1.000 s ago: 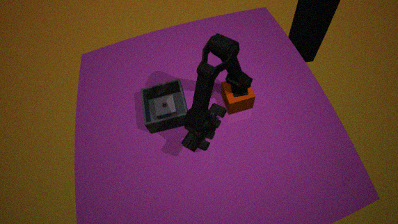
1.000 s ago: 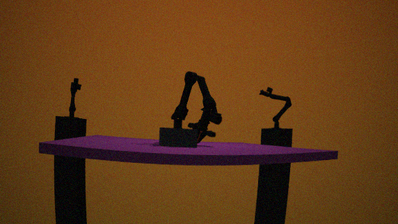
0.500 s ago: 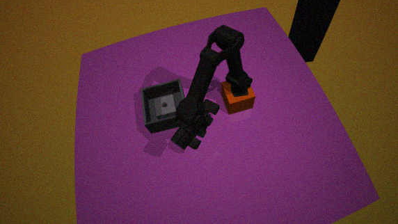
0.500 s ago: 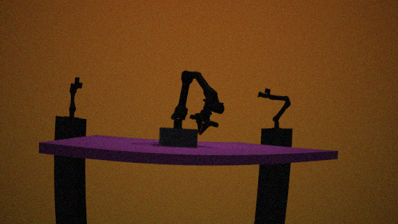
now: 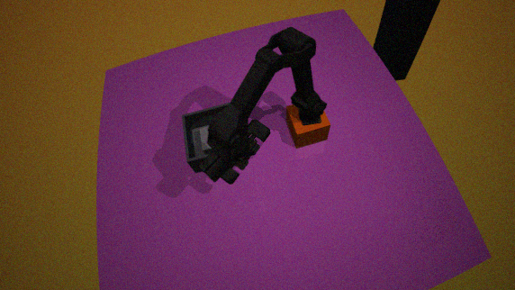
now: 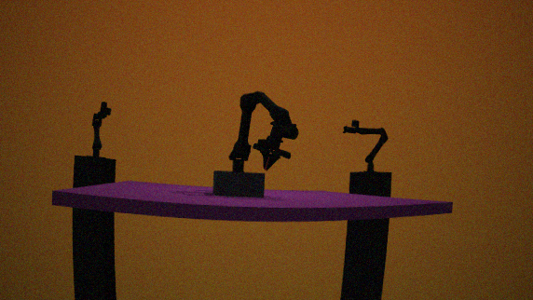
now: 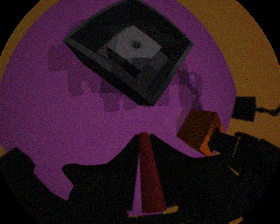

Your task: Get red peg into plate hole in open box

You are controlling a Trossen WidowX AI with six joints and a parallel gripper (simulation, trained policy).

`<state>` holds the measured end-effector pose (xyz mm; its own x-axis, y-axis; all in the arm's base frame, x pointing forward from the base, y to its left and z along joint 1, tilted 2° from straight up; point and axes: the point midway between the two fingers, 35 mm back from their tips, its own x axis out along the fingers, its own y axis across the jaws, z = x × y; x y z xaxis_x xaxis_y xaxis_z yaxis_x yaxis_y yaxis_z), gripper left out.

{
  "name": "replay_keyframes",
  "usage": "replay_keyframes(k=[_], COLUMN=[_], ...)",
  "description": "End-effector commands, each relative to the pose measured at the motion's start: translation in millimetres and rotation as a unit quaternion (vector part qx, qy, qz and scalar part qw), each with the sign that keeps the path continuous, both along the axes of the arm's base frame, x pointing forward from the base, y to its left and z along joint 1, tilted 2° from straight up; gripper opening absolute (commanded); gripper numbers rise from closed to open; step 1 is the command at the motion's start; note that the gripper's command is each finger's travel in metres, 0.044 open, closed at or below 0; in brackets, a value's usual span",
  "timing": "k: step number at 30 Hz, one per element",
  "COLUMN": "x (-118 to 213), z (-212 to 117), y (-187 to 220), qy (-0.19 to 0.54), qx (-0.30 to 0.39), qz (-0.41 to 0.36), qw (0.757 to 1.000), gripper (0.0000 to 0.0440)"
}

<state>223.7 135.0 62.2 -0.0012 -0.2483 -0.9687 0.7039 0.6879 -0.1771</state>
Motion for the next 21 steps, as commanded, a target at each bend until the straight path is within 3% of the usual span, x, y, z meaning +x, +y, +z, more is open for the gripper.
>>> replay_keyframes(k=[1, 21], x=[13.5, 87.3], z=[8.8, 15.9], y=[-6.3, -79.8], qy=[-0.017, -0.061], qx=[0.001, -0.002], qz=[-0.018, -0.088], qw=[1.000, 0.994], gripper=[0.0000, 0.0000])
